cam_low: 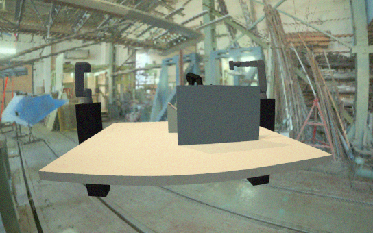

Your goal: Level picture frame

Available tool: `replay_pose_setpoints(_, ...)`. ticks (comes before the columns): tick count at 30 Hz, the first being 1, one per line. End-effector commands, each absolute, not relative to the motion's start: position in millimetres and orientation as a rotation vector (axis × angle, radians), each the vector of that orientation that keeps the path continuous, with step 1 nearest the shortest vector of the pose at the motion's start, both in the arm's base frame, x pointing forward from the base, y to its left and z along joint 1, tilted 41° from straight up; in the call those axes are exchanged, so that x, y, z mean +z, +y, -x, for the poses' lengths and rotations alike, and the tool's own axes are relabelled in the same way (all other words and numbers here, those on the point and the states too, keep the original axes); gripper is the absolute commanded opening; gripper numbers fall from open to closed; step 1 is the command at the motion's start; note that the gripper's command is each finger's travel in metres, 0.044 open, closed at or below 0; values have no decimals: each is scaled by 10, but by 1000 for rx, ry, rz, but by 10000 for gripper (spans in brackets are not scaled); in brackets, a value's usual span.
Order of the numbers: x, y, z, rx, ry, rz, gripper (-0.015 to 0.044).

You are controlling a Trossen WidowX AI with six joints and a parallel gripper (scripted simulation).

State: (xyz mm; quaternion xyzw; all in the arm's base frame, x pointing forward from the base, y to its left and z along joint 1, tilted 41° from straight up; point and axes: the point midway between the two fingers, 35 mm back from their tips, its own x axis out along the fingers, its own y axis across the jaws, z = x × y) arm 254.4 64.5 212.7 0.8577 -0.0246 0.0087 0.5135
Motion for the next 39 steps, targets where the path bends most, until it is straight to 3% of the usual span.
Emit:
replay_pose_setpoints(1,2055,635,-2619,24,-51,-2080,260)
replay_pose_setpoints(16,2047,615,-2694,24,-51,-2080,260)
replay_pose_setpoints(28,2075,593,-3448,29,-54,-2078,260)
replay_pose_setpoints(39,2072,590,-3461,29,-54,-2078,260)
